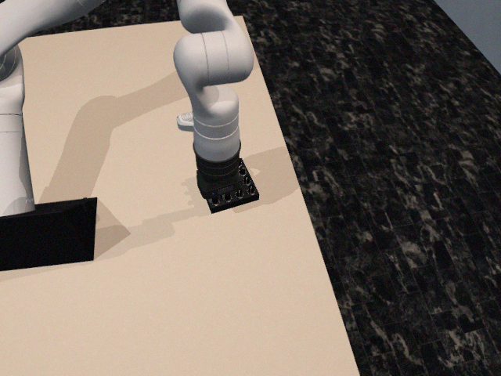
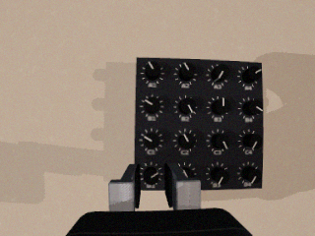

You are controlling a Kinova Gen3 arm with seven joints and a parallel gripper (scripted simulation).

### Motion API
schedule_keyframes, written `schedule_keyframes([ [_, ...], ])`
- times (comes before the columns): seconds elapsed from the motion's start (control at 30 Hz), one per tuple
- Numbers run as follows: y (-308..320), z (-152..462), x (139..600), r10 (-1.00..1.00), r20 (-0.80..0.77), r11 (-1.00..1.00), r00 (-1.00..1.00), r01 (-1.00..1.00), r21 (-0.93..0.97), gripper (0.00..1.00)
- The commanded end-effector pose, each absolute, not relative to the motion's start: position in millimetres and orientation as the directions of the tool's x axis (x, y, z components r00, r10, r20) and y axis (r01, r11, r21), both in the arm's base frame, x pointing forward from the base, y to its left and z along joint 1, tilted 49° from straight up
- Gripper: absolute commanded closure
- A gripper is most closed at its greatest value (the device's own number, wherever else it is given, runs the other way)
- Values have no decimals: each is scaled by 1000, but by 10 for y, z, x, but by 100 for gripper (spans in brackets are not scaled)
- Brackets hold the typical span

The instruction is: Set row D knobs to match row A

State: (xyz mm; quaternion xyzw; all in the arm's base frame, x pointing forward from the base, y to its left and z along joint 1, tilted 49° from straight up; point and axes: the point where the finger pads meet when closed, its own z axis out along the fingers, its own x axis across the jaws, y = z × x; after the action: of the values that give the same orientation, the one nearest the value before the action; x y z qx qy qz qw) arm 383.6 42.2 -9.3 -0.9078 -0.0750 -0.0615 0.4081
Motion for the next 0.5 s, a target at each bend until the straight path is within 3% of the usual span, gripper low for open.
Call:
schedule_keyframes([
  [0.0,449,-135,3844,88,177,-659,980,191,-728,54],
  [0.47,494,-175,3850,88,178,-659,980,191,-727,54],
])
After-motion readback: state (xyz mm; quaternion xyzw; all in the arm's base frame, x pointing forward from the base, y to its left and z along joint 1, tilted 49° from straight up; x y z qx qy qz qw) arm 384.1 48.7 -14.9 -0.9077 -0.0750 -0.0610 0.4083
